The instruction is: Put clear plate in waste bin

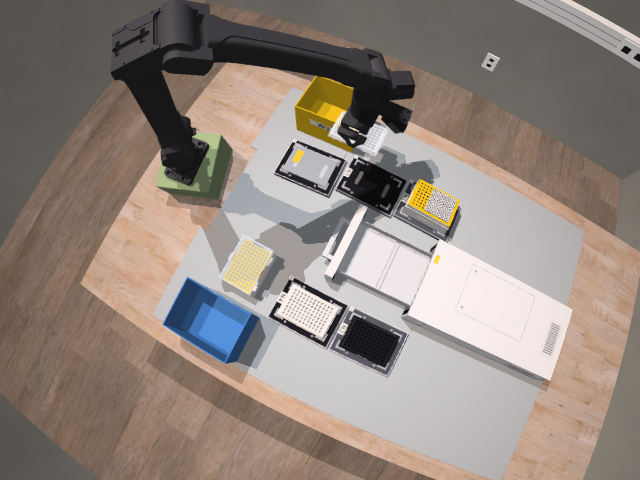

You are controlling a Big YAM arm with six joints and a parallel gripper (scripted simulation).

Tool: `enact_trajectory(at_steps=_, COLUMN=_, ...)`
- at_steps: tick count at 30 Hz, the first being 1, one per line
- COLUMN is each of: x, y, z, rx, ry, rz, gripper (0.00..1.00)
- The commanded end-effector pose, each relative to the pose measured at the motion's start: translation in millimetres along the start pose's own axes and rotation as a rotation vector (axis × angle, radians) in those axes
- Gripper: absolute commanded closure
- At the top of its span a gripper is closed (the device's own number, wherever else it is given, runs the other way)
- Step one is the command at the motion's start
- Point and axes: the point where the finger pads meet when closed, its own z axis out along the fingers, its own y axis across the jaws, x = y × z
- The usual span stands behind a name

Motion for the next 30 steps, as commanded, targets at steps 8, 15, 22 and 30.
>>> enact_trajectory(at_steps=8, x=19.7, y=23.2, z=-18.0, rx=-0.033, ry=-0.036, rz=0.017, gripper=1.0)
enact_trajectory(at_steps=15, x=29.9, y=31.6, z=-17.9, rx=-0.034, ry=-0.038, rz=0.018, gripper=1.0)
enact_trajectory(at_steps=22, x=44.5, y=43.5, z=-17.7, rx=-0.038, ry=-0.039, rz=0.018, gripper=1.0)
enact_trajectory(at_steps=30, x=56.9, y=53.5, z=-18.3, rx=-0.038, ry=-0.038, rz=0.018, gripper=1.0)
